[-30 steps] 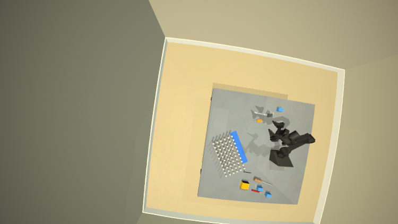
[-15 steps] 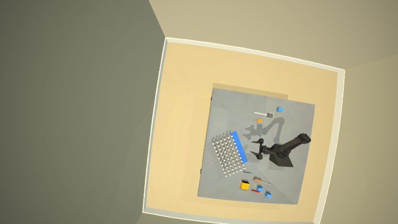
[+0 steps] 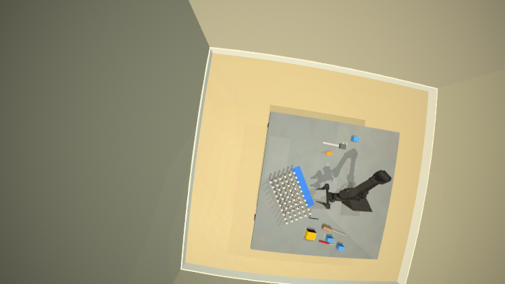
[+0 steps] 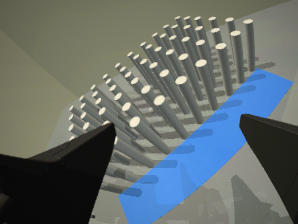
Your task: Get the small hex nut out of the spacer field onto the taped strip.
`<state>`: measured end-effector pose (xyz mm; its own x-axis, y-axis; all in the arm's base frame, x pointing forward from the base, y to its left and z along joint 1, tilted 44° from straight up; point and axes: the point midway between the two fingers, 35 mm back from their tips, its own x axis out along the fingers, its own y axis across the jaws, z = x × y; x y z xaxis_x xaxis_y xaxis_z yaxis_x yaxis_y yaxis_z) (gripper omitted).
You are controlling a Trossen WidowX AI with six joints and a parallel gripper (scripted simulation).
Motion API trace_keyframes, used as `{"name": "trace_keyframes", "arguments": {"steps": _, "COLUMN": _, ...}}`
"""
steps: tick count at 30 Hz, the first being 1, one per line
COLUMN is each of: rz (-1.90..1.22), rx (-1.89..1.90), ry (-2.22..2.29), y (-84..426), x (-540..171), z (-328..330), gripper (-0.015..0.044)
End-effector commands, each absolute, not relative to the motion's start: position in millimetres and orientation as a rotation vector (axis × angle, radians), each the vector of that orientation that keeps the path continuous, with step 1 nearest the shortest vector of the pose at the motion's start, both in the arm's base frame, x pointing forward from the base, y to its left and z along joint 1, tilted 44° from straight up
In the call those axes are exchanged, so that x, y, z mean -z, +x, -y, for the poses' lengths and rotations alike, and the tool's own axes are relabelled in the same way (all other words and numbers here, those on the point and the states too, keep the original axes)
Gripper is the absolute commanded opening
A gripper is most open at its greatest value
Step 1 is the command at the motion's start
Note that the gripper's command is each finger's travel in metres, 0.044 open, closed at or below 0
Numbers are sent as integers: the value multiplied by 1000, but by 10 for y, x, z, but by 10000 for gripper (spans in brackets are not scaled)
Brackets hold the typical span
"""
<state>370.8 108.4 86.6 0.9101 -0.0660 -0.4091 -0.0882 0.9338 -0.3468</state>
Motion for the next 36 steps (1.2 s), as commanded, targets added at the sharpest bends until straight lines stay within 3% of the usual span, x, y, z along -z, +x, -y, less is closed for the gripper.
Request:
{"name": "trace_keyframes", "arguments": {"steps": 1, "rz": -436, "rx": -15, "ry": -364, "y": 3695, "x": -840, "z": -1087, "gripper": 440}}
{"name": "trace_keyframes", "arguments": {"steps": 25, "rz": -443, "rx": -21, "ry": -360, "y": 3702, "x": -826, "z": -1112, "gripper": 440}}
{"name": "trace_keyframes", "arguments": {"steps": 36, "rz": -963, "rx": -250, "ry": -196, "y": 3545, "x": 169, "z": -2504, "gripper": 440}}
